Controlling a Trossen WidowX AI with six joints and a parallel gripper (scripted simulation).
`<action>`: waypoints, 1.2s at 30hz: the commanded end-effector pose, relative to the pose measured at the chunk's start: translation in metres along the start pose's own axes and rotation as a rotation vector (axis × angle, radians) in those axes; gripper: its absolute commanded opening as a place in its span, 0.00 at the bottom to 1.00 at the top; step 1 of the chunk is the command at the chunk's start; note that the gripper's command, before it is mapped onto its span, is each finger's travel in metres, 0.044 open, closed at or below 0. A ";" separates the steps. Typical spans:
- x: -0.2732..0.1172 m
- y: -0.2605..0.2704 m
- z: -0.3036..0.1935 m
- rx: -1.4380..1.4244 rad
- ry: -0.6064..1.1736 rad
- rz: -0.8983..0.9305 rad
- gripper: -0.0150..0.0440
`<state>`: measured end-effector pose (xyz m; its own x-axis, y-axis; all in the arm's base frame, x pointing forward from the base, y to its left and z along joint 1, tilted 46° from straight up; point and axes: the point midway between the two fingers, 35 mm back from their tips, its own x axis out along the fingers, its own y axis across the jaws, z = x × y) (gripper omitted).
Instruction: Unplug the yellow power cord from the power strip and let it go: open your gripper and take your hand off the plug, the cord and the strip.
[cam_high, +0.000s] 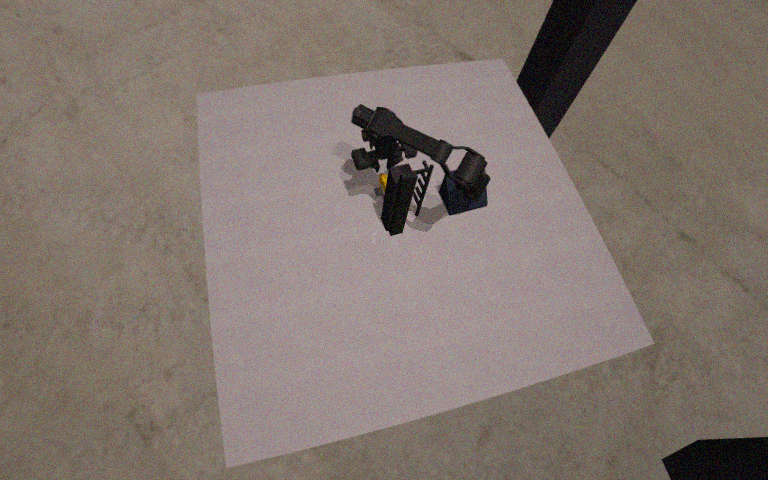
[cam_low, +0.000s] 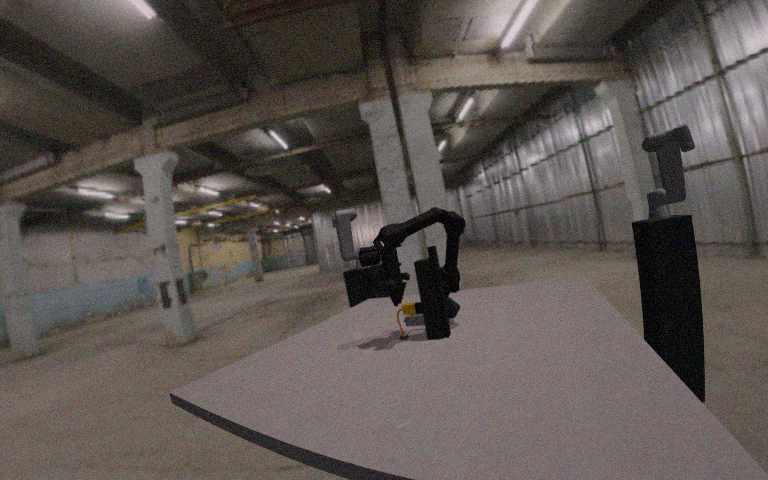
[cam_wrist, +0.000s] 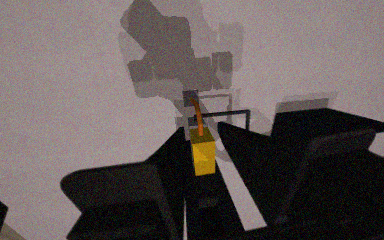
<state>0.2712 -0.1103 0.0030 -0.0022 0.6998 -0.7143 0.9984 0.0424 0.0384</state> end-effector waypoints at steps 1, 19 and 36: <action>0.001 -0.001 -0.008 0.011 0.009 -0.001 0.53; 0.002 -0.002 -0.030 0.011 0.011 -0.001 0.53; 0.011 -0.001 -0.029 0.001 0.005 -0.002 0.44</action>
<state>0.2684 -0.0815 0.0155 -0.0047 0.7031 -0.7111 0.9984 0.0428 0.0357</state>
